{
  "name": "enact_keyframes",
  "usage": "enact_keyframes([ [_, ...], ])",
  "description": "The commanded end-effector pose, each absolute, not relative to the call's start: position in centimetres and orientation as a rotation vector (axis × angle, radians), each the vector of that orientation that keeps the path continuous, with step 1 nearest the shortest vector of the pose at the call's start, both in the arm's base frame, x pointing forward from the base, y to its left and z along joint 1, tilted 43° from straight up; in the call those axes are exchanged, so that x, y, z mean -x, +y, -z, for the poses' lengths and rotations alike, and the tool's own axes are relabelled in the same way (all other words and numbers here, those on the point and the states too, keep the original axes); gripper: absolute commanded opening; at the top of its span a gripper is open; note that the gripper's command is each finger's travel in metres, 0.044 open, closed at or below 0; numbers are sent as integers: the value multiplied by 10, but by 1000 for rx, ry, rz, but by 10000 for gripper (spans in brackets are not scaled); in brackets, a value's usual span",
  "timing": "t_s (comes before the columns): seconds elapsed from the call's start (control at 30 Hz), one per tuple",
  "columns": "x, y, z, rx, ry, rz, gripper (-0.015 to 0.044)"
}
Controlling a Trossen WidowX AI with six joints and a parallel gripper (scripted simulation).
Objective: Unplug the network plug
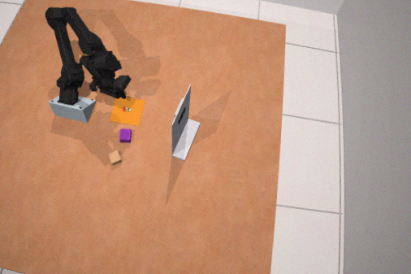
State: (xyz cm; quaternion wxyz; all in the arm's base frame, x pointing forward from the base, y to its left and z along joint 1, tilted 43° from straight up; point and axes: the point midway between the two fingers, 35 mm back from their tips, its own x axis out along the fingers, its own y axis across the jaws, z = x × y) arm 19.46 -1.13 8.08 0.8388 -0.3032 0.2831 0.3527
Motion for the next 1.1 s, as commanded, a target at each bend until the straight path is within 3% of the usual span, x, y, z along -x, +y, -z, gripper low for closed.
enact_keyframes([
  [0.0, -195, -14, -85, 647, 591, -746, 156],
  [1.07, -191, -41, -117, 638, 593, -741, 156],
])
